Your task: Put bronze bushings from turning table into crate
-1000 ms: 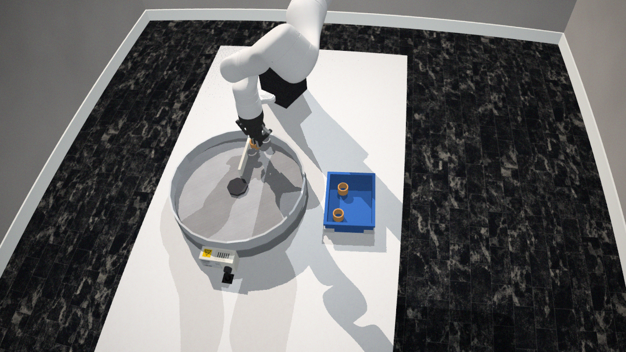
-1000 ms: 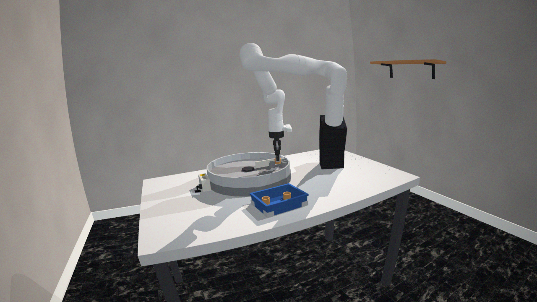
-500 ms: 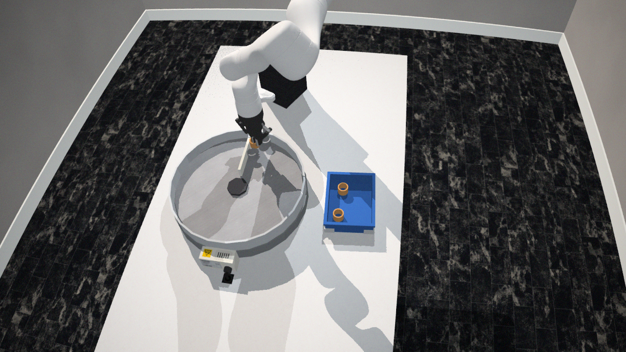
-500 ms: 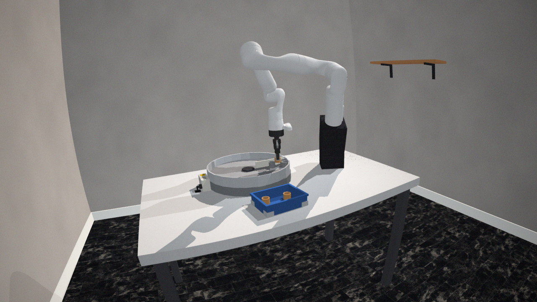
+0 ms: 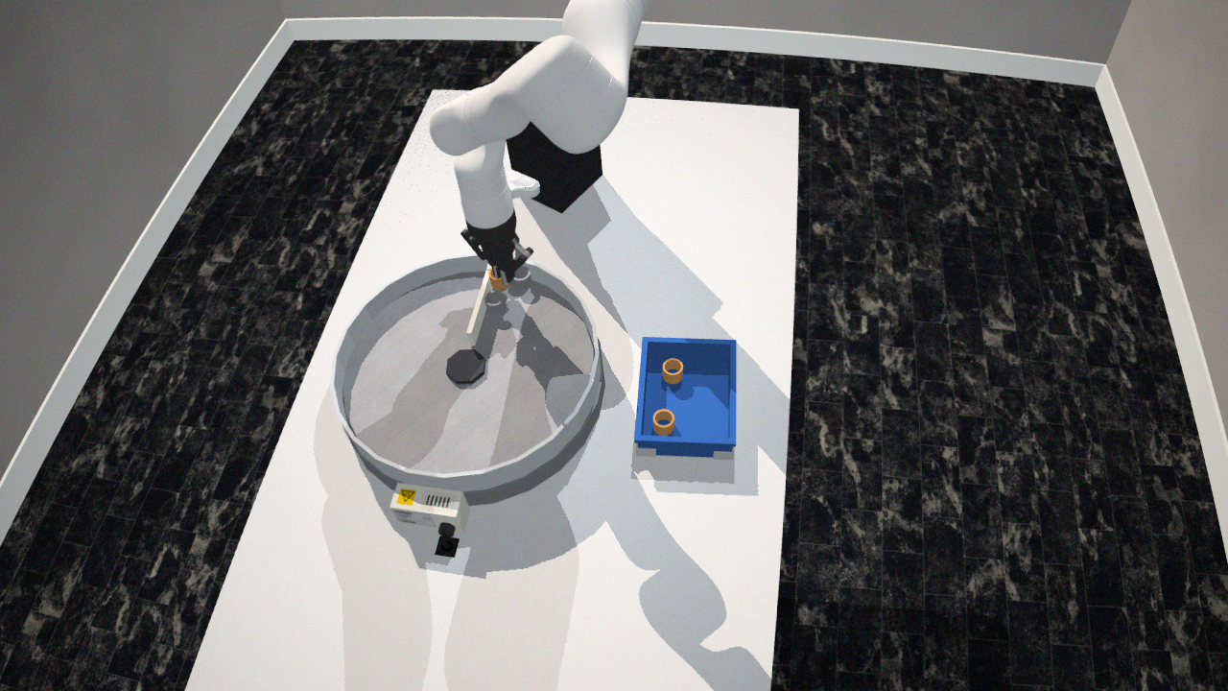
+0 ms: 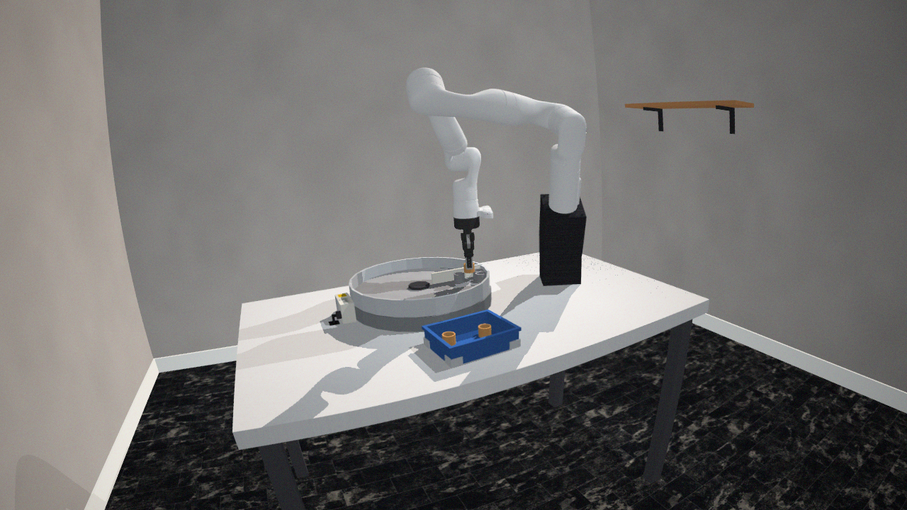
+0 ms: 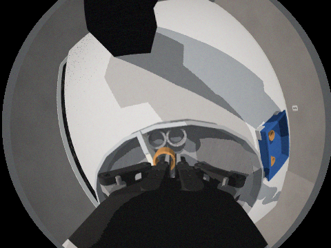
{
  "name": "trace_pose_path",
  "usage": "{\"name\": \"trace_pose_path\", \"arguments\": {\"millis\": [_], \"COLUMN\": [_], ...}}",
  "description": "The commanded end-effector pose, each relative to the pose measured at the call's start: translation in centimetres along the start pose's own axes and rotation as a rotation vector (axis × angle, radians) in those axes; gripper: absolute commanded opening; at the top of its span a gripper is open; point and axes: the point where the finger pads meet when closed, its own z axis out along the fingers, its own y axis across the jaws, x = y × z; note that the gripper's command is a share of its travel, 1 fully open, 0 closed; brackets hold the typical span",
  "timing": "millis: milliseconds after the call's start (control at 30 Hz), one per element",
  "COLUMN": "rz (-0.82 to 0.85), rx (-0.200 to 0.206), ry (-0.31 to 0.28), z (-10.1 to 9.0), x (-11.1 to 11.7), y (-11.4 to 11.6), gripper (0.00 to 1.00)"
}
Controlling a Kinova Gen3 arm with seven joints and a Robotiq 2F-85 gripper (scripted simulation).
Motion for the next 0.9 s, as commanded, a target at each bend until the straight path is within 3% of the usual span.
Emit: {"name": "trace_pose_path", "arguments": {"millis": [0, 867], "rz": [0.001, 0.001], "rx": [0.000, 0.000], "ry": [-0.005, -0.005], "z": [-0.37, -1.12], "x": [-0.17, -0.16], "y": [0.00, 0.00], "gripper": [0.00, 0.00]}}
